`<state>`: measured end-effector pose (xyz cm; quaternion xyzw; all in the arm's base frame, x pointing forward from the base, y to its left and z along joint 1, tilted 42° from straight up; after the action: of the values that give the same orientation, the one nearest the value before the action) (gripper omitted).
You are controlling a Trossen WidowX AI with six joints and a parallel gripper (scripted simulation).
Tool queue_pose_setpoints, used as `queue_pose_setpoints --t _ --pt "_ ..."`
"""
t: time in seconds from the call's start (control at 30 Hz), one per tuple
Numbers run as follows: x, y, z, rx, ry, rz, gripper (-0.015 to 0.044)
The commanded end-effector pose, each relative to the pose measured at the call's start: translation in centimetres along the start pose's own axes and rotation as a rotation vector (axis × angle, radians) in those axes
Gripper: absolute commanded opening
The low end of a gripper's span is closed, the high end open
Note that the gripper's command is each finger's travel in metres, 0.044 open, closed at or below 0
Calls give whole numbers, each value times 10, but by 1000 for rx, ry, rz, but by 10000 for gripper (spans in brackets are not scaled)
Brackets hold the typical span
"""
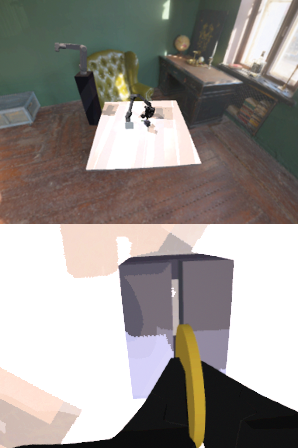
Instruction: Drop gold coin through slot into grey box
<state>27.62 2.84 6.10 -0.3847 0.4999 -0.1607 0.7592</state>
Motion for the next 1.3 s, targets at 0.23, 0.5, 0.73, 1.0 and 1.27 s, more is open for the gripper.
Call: queue_pose_setpoints --t 0.23,0.5,0.73,1.0,1.27 --pt "2 2 -3 -2 4 3 0" --pt "2 1 -2 1 4 2 0" --pt "2 5 -2 1 8 2 0" --pt "1 8 -3 1 15 2 0" --pt "0 11 -2 1 10 2 0"
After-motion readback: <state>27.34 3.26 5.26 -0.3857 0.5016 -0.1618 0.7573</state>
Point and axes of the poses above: the point midway between the two fingers, 35 mm back from their tips, its own y axis out along the fingers, its own z axis across the jaws, x = y × z, the point moved 2 cm from there along -y, back along the fingers, and after that the axes turned 8 degrees about y, right-handed, at the moved point
